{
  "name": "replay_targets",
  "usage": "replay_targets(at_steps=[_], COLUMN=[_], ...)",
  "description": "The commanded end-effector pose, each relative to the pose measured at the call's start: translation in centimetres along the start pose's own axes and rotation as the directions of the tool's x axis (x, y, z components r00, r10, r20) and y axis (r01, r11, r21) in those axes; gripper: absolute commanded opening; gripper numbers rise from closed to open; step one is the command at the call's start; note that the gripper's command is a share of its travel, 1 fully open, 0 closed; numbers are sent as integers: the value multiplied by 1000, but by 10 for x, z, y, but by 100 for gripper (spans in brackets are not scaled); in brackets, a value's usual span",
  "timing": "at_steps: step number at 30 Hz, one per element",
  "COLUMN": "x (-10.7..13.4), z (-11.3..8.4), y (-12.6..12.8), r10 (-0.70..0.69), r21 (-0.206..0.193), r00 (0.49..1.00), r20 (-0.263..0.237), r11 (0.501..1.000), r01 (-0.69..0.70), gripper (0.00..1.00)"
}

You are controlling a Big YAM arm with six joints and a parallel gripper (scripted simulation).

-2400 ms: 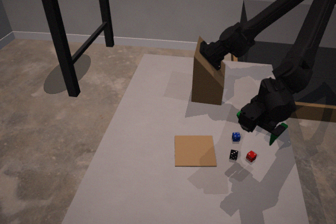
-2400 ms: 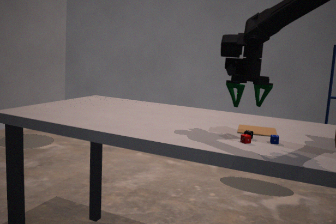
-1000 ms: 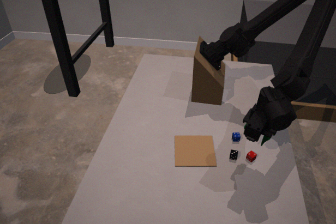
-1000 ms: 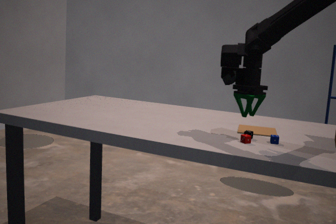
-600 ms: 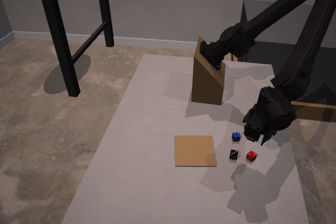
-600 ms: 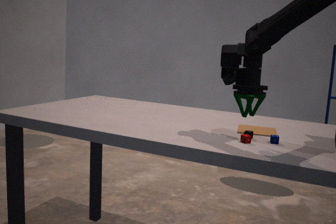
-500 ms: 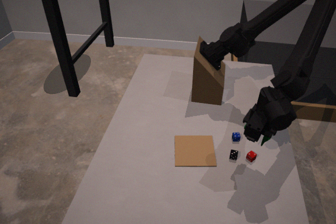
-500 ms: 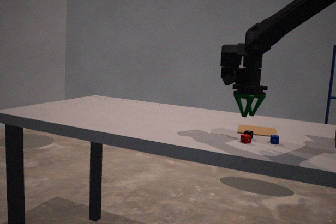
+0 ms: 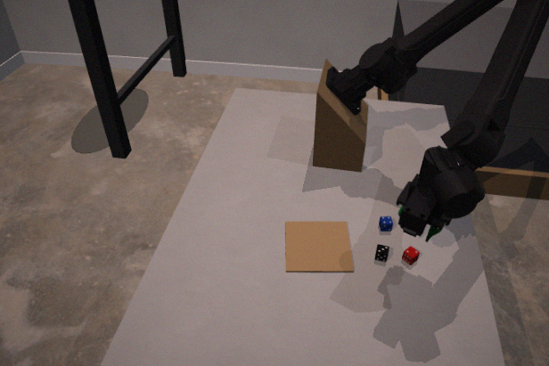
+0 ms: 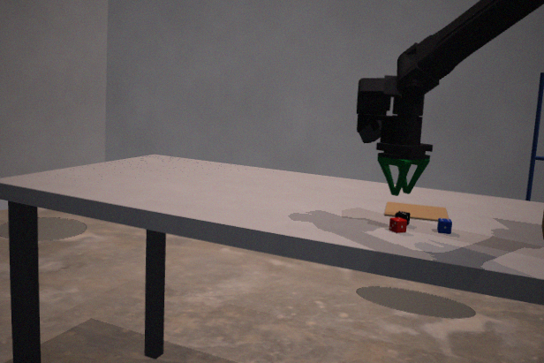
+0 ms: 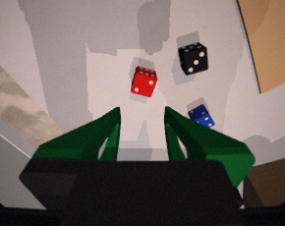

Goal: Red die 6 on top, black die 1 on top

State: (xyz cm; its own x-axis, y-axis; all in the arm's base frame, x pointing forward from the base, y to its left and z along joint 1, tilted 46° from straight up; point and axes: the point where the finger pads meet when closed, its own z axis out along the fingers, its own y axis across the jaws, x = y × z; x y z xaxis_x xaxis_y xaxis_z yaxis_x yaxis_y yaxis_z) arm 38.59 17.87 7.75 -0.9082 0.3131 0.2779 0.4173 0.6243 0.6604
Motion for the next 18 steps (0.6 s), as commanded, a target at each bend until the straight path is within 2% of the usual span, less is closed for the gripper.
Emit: replay_targets(at_steps=[1,5,11,12,15,18], x=[-1,-3,-1,-13,-2,-1], z=[7,9,20,6,26,31], y=[0,6,-1,4,1,-1], r10=[11,-2,11,15,9,12], r21=[1,-7,2,-21,0,2], r00=[1000,1000,1000,999,1000,1000], r20=[3,13,3,39,4,2], r11=[1000,1000,1000,1000,1000,1000], r01=[-11,2,-11,-14,-9,-12], gripper=[40,40,40,40,40,40])
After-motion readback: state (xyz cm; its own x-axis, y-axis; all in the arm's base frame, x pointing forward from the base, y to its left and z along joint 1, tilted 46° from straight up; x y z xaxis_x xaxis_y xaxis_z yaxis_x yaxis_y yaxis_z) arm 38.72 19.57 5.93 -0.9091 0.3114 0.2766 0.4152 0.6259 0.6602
